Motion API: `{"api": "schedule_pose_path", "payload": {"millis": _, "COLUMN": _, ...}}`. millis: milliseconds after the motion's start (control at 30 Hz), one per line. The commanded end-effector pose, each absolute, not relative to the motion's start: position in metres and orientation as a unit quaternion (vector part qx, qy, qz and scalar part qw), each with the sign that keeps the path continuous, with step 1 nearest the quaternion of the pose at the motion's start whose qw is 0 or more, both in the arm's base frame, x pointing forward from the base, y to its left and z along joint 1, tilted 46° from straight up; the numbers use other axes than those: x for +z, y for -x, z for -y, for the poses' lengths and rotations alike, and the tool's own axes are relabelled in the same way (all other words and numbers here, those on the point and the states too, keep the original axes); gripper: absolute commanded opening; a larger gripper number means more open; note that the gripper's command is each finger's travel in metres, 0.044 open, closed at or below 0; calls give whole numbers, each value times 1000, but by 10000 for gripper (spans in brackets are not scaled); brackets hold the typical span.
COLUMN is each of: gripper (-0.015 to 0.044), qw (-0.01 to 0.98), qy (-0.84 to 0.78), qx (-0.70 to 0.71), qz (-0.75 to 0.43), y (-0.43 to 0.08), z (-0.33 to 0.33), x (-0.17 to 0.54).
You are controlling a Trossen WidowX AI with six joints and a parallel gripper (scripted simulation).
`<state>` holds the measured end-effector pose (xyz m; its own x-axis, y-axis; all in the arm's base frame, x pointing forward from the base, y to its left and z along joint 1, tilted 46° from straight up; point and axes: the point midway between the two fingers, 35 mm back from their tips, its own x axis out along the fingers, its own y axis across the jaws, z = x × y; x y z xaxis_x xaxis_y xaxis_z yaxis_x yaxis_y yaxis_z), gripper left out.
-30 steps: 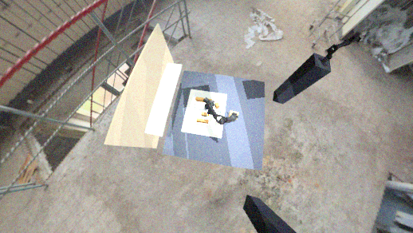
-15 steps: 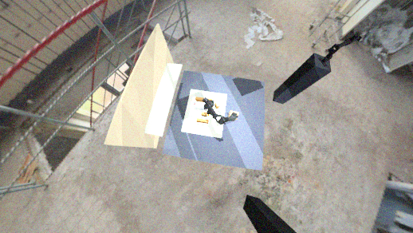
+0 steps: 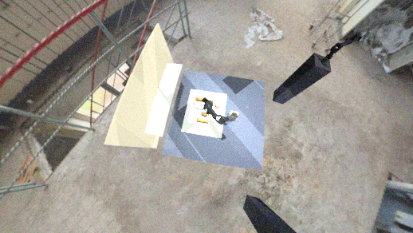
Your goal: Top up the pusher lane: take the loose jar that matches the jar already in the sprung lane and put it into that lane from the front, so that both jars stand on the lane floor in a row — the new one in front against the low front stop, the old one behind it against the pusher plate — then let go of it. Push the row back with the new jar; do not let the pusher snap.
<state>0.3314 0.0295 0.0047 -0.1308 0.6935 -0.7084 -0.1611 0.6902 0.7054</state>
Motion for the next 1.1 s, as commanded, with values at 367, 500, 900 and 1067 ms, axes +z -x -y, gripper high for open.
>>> {"api": "schedule_pose_path", "payload": {"millis": 367, "gripper": 0, "qw": 637, "qy": -201, "qx": 344, "qz": -660, "y": -344, "z": -31, "x": 10}}
{"api": "schedule_pose_path", "payload": {"millis": 500, "gripper": 0, "qw": 637, "qy": -201, "qx": 344, "qz": -660, "y": -346, "z": -31, "x": 11}}
{"api": "schedule_pose_path", "payload": {"millis": 900, "gripper": 0, "qw": 637, "qy": -201, "qx": 344, "qz": -660, "y": -350, "z": -32, "x": 12}}
{"api": "schedule_pose_path", "payload": {"millis": 1067, "gripper": 0, "qw": 637, "qy": -201, "qx": 344, "qz": -660, "y": -351, "z": -32, "x": 13}}
